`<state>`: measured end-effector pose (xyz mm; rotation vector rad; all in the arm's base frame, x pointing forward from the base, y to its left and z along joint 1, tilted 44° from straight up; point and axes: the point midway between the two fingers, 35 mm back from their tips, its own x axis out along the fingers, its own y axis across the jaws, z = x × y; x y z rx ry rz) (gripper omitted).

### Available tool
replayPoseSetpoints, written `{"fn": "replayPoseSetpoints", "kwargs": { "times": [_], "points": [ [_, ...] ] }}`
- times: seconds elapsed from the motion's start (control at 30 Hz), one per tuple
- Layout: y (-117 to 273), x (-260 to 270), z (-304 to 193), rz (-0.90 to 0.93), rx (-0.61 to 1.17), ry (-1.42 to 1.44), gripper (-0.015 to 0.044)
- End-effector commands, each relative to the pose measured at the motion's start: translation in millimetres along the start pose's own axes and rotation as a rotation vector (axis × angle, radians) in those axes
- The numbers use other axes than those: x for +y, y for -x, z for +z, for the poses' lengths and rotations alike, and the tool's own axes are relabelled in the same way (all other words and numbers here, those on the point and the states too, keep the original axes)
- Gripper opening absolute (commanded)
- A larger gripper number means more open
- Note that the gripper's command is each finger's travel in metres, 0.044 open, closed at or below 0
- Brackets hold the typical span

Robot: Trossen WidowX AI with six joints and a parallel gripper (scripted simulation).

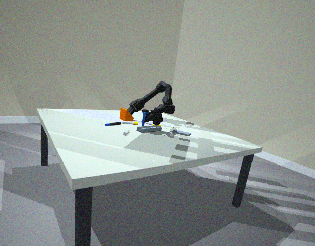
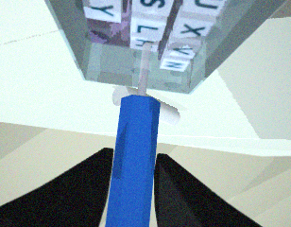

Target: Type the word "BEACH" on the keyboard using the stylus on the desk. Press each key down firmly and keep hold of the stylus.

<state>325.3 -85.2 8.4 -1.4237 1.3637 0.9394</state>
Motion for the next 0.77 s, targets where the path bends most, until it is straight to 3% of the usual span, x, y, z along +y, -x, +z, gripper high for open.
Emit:
{"fn": "replayPoseSetpoints", "kwargs": {
  "times": [0.0, 0.23, 0.73],
  "points": [
    [1, 0, -3, 0.0, 0.004, -0.007, 0.0081],
    [18, 0, -32, 0.0, 0.006, -0.007, 0.0081],
    [16, 1, -31, 0.002, 0.008, -0.015, 0.0081]
  ]
}}
